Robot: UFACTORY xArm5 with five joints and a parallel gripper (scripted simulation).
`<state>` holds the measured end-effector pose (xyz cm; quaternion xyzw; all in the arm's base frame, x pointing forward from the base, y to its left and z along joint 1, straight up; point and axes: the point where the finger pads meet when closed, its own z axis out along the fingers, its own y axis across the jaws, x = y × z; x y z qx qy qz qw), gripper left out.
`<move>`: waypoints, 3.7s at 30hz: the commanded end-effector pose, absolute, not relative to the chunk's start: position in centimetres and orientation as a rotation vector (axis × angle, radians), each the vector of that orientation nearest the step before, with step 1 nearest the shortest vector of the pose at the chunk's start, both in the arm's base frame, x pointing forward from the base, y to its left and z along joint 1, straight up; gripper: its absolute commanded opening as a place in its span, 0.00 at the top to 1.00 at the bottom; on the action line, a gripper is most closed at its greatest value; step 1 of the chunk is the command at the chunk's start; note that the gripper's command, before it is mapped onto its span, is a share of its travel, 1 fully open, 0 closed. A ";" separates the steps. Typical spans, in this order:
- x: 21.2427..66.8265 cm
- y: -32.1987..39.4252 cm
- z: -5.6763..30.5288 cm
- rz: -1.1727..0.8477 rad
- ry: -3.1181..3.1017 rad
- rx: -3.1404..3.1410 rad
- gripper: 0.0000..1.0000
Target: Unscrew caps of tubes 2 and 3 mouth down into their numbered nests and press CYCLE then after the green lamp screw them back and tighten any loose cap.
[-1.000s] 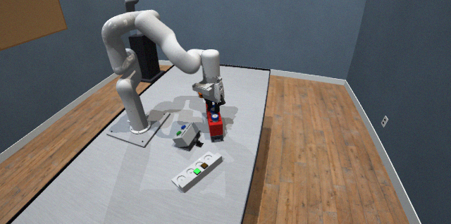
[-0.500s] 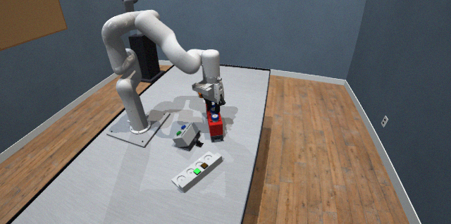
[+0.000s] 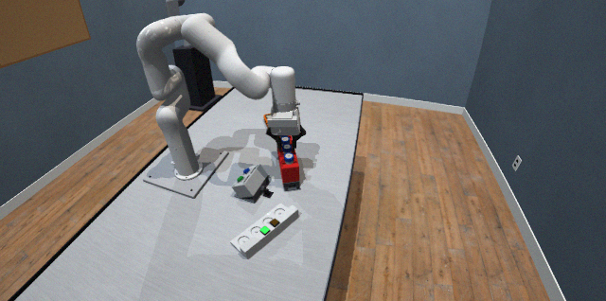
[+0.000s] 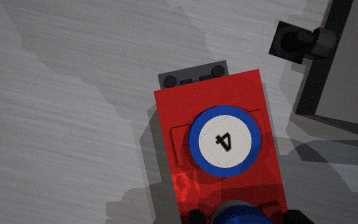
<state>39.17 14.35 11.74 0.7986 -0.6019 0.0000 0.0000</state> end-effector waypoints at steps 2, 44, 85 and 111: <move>39.3 14.4 11.9 0.004 -1.455 2.788 0.54; 39.3 14.4 11.9 0.005 -0.924 3.005 1.00; 39.3 14.4 11.7 0.002 -2.528 1.871 0.54; 39.3 14.4 11.8 0.004 -1.379 2.826 0.54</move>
